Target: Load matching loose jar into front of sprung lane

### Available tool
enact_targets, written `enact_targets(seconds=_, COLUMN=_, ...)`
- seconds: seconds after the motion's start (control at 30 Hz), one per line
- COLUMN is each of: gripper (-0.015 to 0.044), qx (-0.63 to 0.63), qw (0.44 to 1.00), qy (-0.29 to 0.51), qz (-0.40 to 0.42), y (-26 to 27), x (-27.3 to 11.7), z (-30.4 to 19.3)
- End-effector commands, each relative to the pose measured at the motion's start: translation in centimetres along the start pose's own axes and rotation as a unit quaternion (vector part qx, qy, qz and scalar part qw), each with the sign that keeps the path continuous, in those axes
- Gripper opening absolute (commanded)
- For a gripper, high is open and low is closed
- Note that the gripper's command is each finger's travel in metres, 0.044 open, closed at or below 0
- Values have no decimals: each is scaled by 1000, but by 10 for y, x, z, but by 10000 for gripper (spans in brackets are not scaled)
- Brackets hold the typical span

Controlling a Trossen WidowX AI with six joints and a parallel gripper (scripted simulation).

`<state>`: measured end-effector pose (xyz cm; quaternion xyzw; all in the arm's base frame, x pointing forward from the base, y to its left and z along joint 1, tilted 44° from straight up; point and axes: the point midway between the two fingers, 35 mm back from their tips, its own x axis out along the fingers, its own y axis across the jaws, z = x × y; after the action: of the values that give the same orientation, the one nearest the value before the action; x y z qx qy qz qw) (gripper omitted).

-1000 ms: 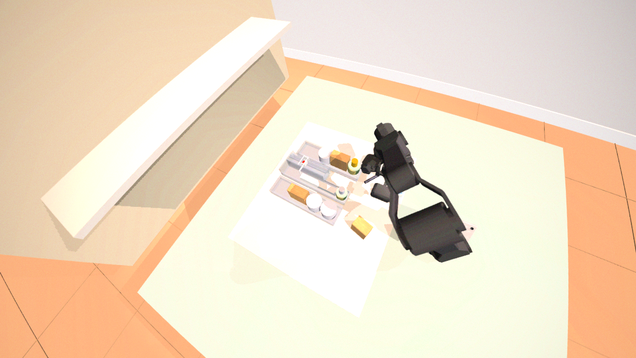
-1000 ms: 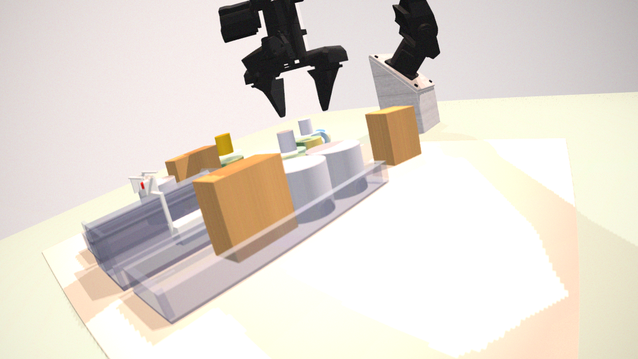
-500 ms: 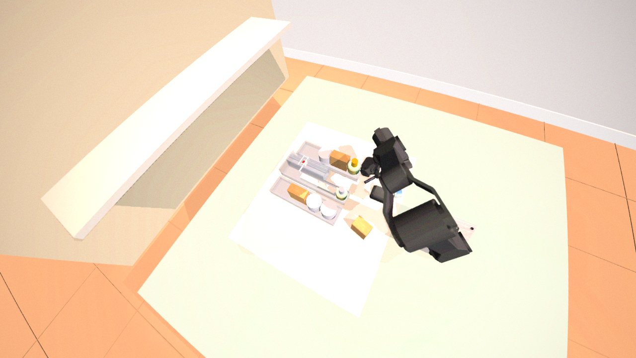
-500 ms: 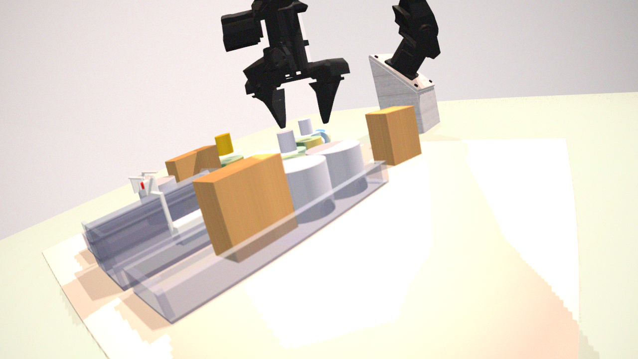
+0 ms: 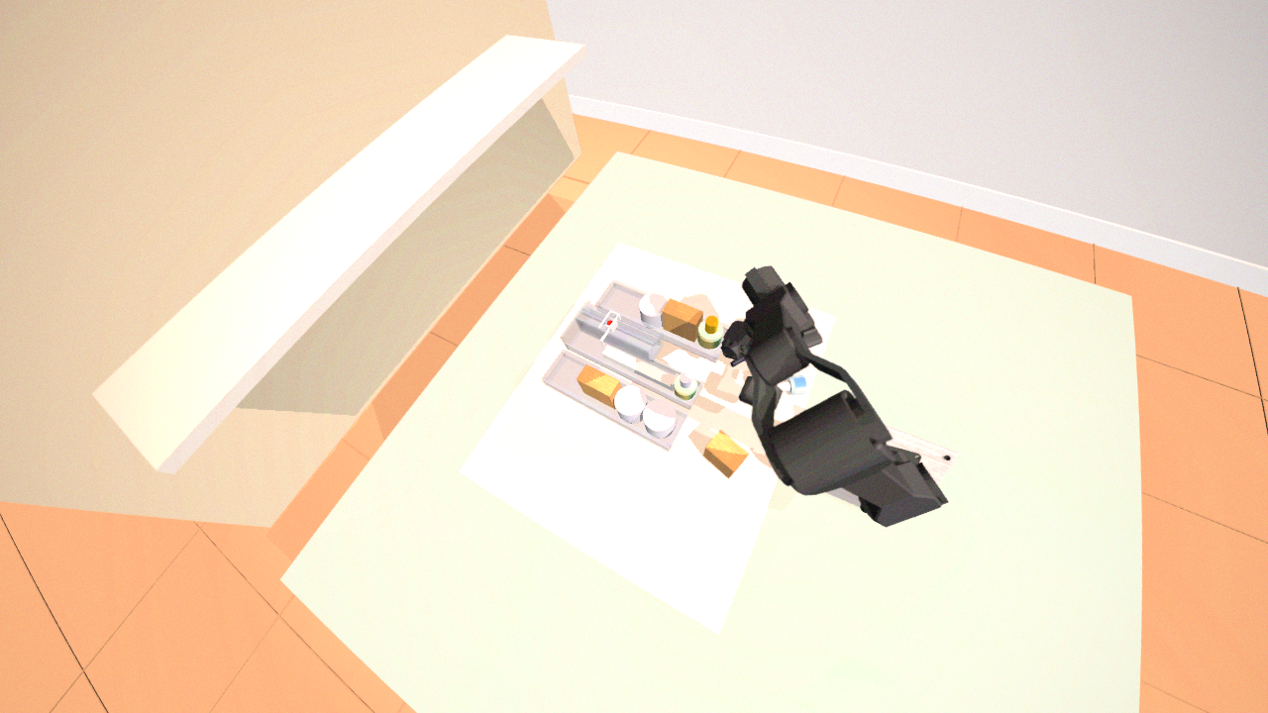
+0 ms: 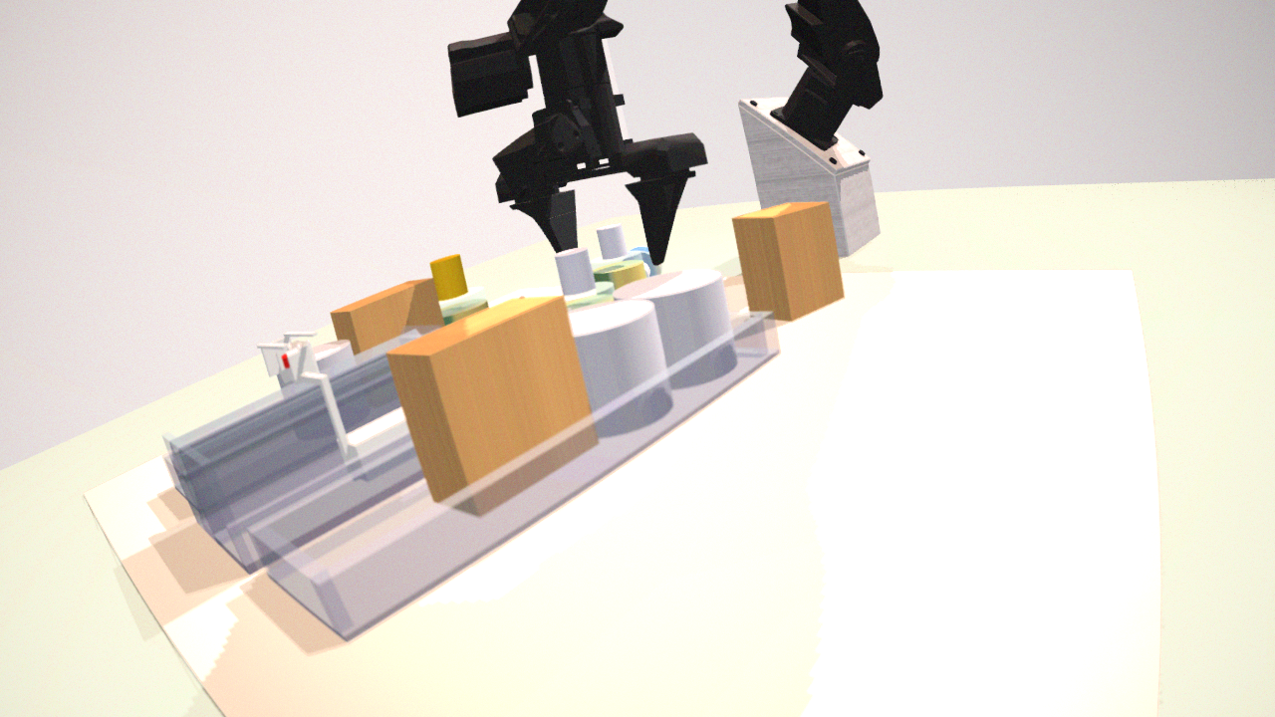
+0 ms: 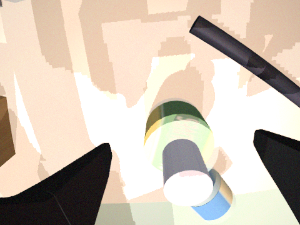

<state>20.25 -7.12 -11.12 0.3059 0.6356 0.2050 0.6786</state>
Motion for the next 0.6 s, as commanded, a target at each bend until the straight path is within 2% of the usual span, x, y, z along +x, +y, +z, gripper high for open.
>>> enact_targets(seconds=0.0, gripper=440, qx=3, qw=1000, qy=3, qz=3, y=2, x=8, z=-2)
enact_targets(seconds=0.1, gripper=440, qx=3, qw=1000, qy=4, qz=4, y=2, x=10, z=-2)
enact_targets(seconds=0.4, gripper=204, qx=3, qw=1000, qy=4, qz=4, y=2, x=10, z=-2)
enact_targets(seconds=0.57, gripper=170, qx=3, qw=1000, qy=4, qz=4, y=2, x=10, z=-2)
